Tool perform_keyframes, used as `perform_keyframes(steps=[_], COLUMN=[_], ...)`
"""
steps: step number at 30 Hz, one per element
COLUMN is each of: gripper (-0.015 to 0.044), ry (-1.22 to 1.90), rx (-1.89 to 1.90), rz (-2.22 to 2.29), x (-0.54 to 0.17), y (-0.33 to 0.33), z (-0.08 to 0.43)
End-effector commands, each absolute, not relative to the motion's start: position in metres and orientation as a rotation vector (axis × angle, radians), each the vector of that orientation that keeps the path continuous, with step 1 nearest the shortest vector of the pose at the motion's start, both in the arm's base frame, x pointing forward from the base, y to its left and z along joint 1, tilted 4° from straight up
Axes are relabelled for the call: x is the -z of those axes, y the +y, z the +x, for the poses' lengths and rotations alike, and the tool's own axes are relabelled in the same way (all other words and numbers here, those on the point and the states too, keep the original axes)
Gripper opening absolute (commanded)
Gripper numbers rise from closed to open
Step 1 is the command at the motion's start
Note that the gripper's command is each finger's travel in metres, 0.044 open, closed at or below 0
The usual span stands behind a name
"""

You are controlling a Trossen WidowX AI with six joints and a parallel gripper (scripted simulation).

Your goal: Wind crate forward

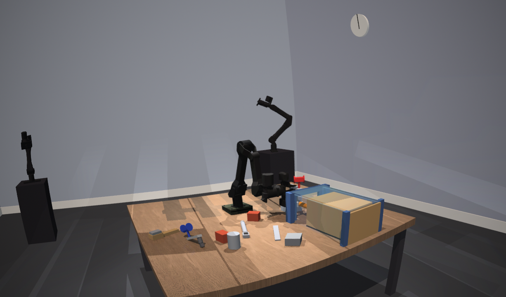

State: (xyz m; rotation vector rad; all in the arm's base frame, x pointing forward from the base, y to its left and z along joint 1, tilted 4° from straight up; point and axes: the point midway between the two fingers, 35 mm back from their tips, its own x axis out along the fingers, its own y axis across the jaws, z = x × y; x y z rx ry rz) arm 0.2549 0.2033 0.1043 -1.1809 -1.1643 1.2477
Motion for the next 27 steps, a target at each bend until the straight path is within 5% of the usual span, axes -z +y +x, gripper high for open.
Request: perform_keyframes(steps=[1, 27], gripper=[0.0000, 0.0000], ry=[-1.173, -1.173], rx=[-1.243, -1.243], rz=[-1.186, -1.186], x=[-0.1044, -0.0993], y=[0.2020, 0.2046], z=[0.2547, 0.2546])
